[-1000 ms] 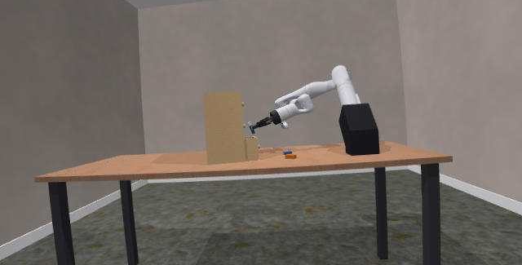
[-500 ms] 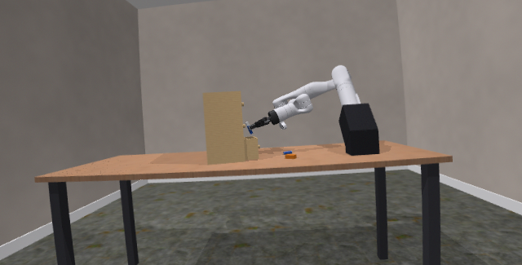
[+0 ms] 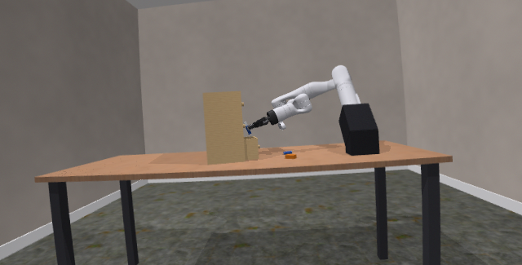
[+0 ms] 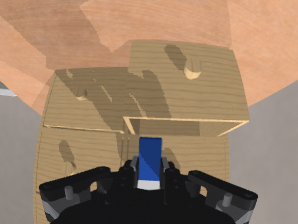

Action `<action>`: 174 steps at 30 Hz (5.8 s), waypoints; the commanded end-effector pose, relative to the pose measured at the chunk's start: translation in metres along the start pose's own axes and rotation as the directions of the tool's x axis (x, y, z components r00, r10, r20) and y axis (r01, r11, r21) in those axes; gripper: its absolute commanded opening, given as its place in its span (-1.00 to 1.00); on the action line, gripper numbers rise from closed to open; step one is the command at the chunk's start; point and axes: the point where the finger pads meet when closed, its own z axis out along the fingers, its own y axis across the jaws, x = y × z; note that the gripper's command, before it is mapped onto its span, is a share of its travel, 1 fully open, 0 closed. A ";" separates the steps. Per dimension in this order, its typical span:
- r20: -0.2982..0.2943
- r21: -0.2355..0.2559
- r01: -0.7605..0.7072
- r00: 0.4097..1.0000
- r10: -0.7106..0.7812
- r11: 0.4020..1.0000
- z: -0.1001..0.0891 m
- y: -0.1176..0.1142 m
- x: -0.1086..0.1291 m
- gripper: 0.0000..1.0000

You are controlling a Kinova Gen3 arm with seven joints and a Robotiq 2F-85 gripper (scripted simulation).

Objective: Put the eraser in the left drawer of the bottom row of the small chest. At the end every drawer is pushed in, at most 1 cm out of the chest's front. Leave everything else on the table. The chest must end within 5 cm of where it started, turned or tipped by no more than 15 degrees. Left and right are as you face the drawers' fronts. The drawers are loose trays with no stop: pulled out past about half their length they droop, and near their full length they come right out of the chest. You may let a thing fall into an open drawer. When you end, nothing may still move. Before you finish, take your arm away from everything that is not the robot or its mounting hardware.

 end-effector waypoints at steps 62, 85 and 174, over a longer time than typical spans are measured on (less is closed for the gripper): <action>0.000 -0.005 0.002 1.000 -0.002 1.000 0.003 0.012 -0.001 -0.63; 0.000 -0.003 0.003 1.000 -0.003 1.000 0.003 0.010 0.000 -0.63; 0.000 -0.003 0.003 1.000 -0.003 1.000 0.003 0.008 -0.001 -0.39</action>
